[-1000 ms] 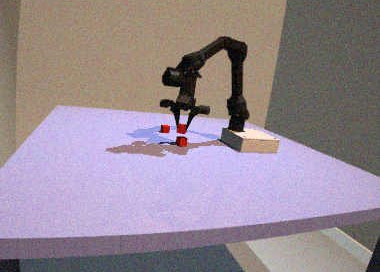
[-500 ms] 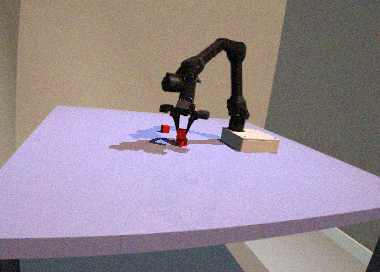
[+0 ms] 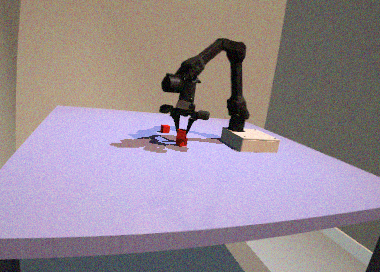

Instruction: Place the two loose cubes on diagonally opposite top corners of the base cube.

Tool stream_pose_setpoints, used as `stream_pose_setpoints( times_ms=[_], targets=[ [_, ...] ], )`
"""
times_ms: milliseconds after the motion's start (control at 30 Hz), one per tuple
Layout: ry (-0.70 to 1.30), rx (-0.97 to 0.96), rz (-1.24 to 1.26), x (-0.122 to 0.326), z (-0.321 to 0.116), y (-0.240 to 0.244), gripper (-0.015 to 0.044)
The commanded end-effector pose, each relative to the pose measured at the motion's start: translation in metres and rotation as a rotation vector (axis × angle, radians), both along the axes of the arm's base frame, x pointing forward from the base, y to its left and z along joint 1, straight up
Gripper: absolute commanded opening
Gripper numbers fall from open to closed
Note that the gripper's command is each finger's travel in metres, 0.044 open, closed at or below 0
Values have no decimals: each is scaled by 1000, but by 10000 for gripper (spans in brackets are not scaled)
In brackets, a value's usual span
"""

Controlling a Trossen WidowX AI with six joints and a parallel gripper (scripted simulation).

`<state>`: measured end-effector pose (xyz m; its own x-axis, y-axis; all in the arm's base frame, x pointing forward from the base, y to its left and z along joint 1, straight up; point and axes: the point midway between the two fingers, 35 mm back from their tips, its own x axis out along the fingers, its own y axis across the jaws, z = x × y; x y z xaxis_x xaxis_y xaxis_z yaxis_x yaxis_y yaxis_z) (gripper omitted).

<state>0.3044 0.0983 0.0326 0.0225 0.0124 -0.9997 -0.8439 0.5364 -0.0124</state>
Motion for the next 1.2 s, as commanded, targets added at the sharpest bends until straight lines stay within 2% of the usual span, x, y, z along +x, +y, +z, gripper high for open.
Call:
stream_pose_setpoints(
  times_ms=[0, 67, 200, 1100, 1167],
  targets=[
    [-2, -3, -4, 0, 0, -1, 105],
    [-2, -3, -4, 0, 0, -1, 105],
    [-2, -3, -4, 0, 0, -1, 205],
    [0, 0, 0, -1, 30, 0, 205],
    [2, -1, -29, 0, 28, -3, 258]
  ],
)
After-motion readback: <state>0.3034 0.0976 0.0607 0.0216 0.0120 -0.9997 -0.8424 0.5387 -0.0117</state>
